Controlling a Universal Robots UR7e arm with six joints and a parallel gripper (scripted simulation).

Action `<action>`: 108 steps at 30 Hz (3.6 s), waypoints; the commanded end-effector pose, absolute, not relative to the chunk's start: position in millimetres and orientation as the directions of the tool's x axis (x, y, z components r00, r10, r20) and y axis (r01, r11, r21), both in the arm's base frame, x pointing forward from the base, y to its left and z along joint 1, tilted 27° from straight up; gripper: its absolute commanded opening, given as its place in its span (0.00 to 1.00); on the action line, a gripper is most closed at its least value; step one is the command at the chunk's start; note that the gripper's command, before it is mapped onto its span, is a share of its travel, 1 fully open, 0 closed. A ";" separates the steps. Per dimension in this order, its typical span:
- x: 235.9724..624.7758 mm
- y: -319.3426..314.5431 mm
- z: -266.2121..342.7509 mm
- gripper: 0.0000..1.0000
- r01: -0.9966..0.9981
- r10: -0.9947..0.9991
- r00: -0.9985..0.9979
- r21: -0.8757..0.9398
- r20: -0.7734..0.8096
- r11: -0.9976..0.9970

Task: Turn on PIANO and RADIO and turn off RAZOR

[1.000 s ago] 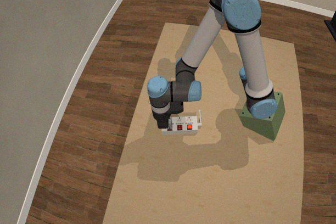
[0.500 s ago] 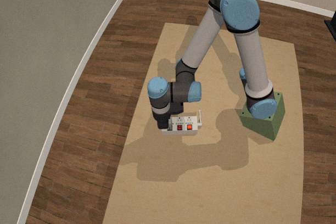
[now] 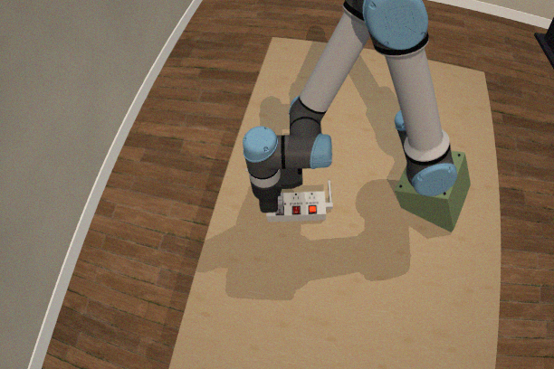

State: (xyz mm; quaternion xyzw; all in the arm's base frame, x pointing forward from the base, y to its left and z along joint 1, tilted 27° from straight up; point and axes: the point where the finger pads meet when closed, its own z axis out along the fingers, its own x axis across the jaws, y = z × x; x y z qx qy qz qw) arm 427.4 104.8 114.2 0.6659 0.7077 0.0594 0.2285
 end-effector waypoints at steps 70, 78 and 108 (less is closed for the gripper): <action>431.0 103.1 107.2 0.00 0.915 0.970 -0.009 0.390 -0.244 0.106; 431.2 103.0 106.8 0.00 0.915 0.970 -0.009 0.390 -0.244 0.106; 431.4 102.9 106.2 0.00 0.915 0.970 -0.009 0.390 -0.244 0.106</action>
